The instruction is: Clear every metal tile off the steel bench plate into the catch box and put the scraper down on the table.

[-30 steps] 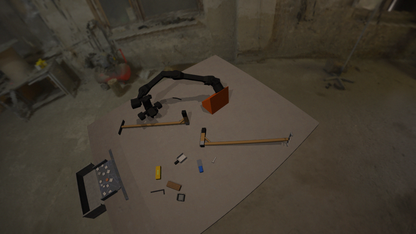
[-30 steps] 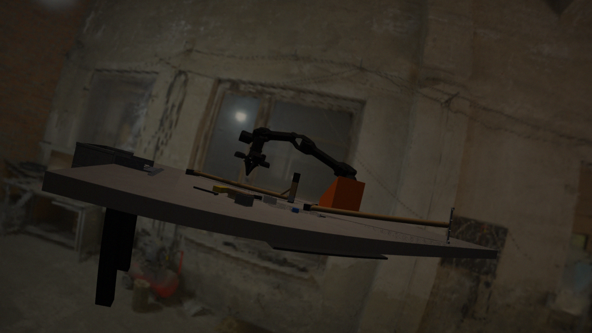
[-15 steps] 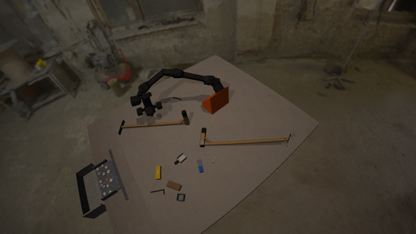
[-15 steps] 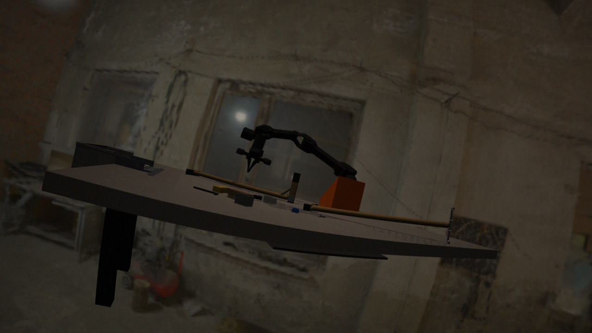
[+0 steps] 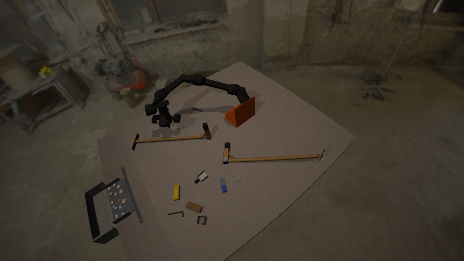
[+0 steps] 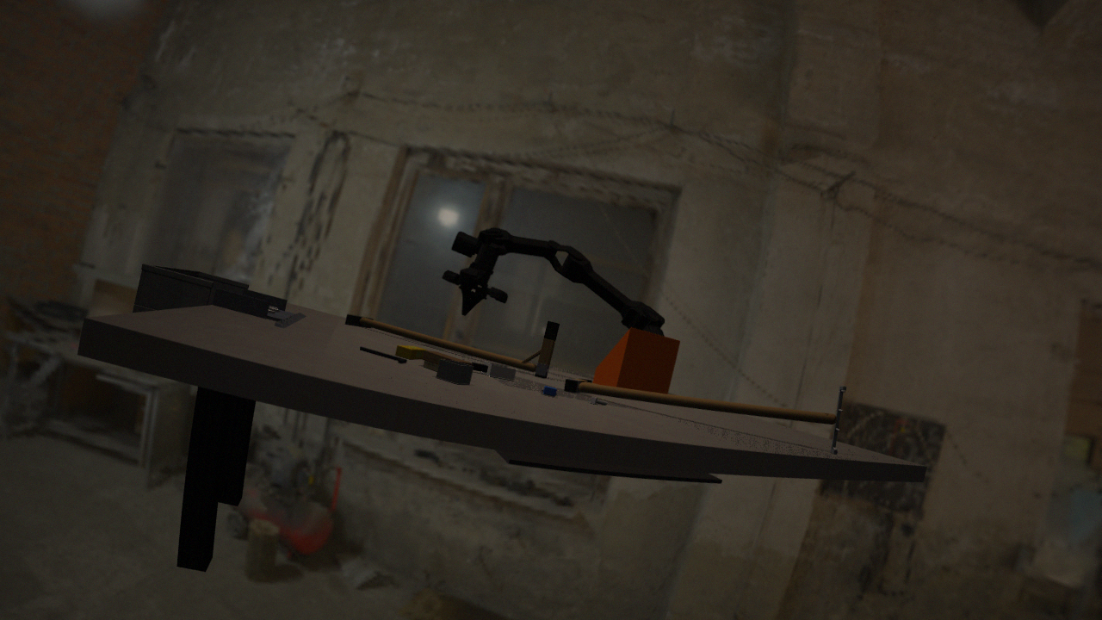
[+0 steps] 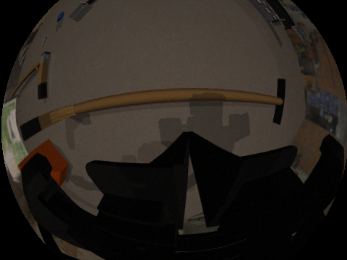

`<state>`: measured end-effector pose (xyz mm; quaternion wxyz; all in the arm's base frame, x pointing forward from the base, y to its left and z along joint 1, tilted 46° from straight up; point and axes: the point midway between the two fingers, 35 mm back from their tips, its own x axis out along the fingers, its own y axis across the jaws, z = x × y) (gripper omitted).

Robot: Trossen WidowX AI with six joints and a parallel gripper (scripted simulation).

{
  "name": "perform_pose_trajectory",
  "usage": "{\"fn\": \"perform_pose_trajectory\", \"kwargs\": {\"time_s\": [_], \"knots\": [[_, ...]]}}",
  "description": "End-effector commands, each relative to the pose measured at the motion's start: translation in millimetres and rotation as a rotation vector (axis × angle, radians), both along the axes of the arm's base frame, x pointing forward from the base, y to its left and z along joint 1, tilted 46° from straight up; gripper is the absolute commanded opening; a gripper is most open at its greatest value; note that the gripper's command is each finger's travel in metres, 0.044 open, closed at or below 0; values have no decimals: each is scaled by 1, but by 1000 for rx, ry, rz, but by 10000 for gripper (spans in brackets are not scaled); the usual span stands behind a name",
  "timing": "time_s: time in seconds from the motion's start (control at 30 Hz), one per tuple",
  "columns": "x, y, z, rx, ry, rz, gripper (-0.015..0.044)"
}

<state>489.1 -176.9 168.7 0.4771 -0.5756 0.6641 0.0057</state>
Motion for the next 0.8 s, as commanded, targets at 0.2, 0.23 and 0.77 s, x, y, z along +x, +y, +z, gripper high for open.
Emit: {"fn": "perform_pose_trajectory", "kwargs": {"time_s": [0.2, 0.23, 0.77], "knots": [[-5, 5, 9, 22, -202, -161, 0], [-5, 6, 10, 25, -222, -176, 0], [-11, 16, 24, 70, -536, -409, 0]]}}
